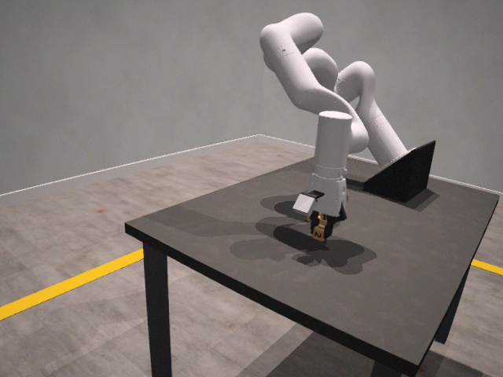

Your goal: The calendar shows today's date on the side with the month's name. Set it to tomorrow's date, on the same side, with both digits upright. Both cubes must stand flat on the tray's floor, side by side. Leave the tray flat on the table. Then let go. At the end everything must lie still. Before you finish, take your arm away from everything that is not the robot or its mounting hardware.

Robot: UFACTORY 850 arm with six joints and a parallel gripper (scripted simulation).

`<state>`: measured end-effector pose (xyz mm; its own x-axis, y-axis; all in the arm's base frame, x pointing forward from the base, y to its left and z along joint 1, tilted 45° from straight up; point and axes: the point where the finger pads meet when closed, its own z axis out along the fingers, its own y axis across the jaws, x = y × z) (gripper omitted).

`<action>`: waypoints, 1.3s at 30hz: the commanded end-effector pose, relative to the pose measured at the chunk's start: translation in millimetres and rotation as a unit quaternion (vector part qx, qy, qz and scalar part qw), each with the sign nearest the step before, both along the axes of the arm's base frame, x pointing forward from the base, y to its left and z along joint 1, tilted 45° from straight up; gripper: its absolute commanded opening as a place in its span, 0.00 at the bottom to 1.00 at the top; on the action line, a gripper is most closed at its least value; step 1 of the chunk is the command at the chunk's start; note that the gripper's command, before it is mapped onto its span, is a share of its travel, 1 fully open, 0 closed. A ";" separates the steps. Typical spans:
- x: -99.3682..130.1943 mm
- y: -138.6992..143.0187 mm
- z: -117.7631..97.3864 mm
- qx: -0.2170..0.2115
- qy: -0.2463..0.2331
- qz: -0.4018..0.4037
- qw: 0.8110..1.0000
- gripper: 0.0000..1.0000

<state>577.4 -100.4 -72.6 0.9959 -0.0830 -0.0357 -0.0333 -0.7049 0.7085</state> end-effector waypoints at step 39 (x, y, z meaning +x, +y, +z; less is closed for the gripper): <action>0.5 -2.0 -2.0 0.000 -0.001 0.000 1.000 0.29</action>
